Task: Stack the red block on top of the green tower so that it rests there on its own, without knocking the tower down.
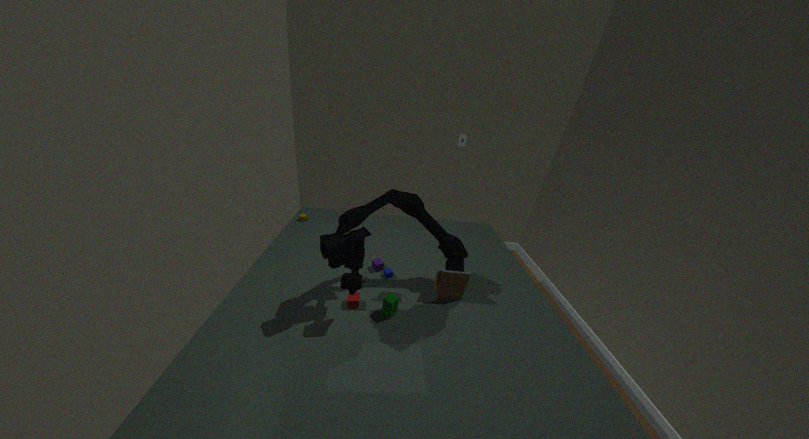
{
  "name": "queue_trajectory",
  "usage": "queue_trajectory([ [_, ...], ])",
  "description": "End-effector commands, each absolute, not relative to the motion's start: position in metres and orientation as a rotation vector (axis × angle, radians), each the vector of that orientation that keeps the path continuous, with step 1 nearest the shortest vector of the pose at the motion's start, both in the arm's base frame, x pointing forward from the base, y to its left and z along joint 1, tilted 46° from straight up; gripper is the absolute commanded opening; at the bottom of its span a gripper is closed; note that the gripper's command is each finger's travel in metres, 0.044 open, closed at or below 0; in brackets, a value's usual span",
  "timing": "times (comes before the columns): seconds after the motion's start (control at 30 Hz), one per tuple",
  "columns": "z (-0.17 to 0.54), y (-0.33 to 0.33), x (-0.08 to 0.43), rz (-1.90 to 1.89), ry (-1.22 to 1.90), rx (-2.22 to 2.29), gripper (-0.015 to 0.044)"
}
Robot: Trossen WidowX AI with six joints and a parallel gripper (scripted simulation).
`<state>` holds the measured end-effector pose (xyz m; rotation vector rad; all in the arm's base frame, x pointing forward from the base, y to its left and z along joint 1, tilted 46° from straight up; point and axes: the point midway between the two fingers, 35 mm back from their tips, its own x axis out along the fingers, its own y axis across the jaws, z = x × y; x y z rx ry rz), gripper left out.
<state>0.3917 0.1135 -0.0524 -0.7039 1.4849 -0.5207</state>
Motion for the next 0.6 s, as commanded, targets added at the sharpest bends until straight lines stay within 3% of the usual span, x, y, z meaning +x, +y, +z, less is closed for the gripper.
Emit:
queue_trajectory([
  [0.0,-0.067,0.095,0.391,-0.526,1.495,-0.711,0.0440],
  [0.57,-0.093,0.071,0.393,-0.527,1.494,-0.712,0.0440],
])
